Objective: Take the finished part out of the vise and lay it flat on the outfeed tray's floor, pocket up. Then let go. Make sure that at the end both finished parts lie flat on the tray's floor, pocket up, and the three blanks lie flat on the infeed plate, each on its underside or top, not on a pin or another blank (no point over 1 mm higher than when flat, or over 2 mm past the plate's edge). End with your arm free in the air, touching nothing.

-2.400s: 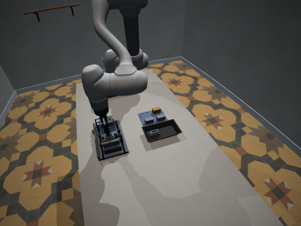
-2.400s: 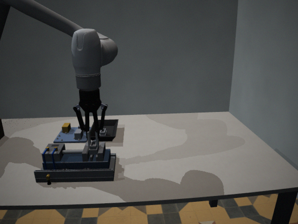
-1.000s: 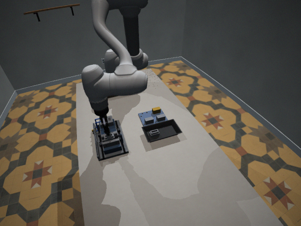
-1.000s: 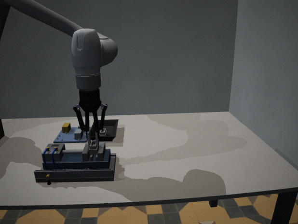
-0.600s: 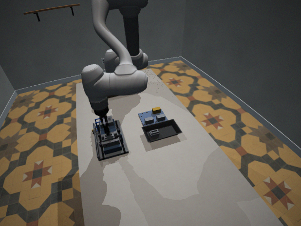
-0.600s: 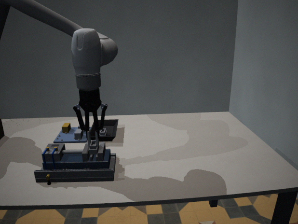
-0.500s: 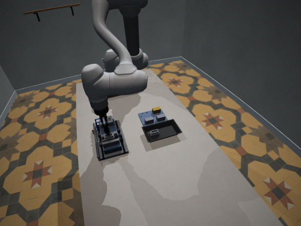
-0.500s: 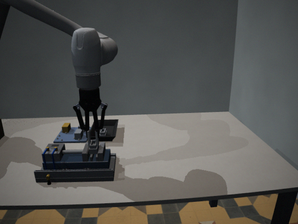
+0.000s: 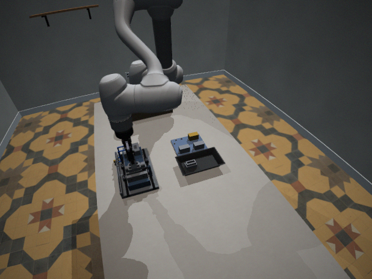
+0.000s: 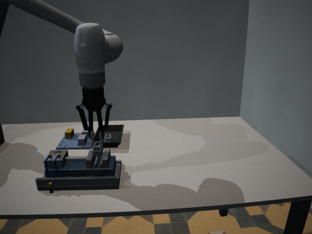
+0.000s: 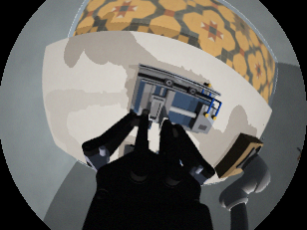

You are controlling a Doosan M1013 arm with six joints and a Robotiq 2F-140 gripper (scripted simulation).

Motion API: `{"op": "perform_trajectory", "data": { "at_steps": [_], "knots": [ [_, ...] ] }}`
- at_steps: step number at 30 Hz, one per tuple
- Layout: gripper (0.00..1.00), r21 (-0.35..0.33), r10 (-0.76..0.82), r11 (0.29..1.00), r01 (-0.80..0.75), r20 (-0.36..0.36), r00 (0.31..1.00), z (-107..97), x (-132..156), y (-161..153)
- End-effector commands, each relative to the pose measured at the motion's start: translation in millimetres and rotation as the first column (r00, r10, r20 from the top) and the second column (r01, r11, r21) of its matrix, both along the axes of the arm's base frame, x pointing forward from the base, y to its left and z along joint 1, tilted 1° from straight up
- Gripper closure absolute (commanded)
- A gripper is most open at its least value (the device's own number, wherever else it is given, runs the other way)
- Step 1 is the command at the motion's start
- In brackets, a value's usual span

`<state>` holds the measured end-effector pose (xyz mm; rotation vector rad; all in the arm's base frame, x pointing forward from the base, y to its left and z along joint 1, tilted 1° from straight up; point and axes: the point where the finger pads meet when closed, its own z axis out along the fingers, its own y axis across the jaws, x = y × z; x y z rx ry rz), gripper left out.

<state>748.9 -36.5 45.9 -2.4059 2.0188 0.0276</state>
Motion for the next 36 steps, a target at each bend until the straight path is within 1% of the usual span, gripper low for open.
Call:
{"op": "perform_trajectory", "data": {
  "at_steps": [1,9,18,28,32,34,36],
  "knots": [
    [1.0,0.0,0.0,1.0,0.0,0.0,1.0,4,0,0],
    [1.0,0.0,0.0,1.0,0.0,0.0,1.0,17,0,0],
    [1.0,0.0,0.0,1.0,0.0,0.0,1.0,23,0,0],
    [1.0,0.0,0.0,1.0,0.0,0.0,1.0,23,1,2],
    [1.0,0.0,-0.001,1.0,0.001,0.0,1.0,24,2,21],
    [1.0,0.0,-0.002,1.0,0.002,0.0,1.0,24,3,40],
    [1.0,0.0,-0.003,1.0,0.003,0.0,1.0,24,4,67]
  ]
}}
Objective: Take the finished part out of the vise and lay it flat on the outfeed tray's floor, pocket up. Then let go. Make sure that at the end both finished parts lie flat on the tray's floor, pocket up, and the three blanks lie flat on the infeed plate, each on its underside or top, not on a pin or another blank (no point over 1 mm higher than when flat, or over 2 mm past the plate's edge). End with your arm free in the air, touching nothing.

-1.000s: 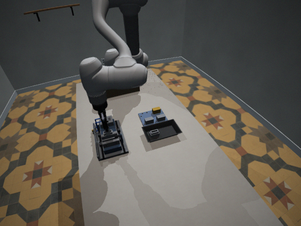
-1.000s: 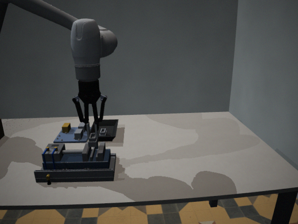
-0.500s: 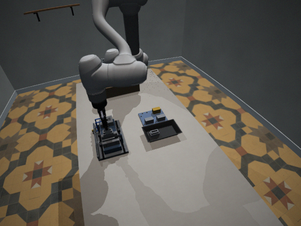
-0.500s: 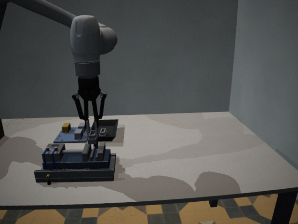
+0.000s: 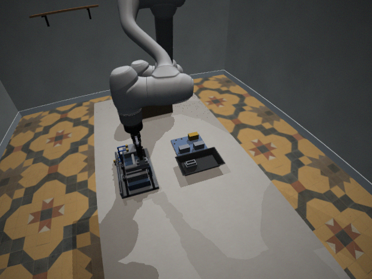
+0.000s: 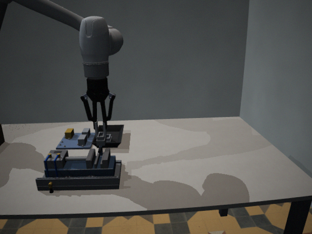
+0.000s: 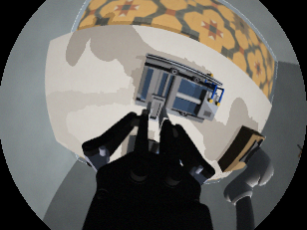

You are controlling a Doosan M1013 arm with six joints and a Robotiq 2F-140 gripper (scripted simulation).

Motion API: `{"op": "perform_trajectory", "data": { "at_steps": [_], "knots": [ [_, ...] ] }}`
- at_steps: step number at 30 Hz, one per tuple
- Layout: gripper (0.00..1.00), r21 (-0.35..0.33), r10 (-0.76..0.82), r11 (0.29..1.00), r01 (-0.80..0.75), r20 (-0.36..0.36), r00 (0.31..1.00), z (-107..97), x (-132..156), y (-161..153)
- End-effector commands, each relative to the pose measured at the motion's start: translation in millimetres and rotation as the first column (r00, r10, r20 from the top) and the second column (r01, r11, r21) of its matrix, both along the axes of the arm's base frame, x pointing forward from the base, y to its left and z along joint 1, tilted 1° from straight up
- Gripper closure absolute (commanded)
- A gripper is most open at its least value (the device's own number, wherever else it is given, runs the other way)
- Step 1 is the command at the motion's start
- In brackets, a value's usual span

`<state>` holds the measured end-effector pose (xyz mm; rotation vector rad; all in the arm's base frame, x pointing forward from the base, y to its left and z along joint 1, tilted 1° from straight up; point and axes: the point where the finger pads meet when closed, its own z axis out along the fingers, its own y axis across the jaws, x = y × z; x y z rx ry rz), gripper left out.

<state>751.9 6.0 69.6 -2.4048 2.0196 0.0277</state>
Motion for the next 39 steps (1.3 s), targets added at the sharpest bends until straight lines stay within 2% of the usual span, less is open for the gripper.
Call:
{"op": "perform_trajectory", "data": {
  "at_steps": [1,7,9,11,24,26,31,39],
  "knots": [
    [1.0,-0.001,-0.002,1.0,0.002,0.0,1.0,1,1,40],
    [1.0,-0.001,-0.005,1.0,0.005,0.0,1.0,2,-4,117],
    [1.0,-0.001,-0.005,1.0,0.005,0.0,1.0,2,-4,117],
    [1.0,-0.001,-0.007,1.0,0.007,0.0,1.0,2,-9,157],
    [1.0,0.0,-0.013,1.0,0.013,0.0,1.0,5,-52,311],
    [1.0,0.0,-0.013,1.0,0.013,0.0,1.0,5,-52,311],
    [1.0,0.0,-0.014,1.0,0.014,0.0,1.0,5,-65,342],
    [1.0,0.0,-0.014,1.0,0.014,0.0,1.0,5,-66,346]
  ]
}}
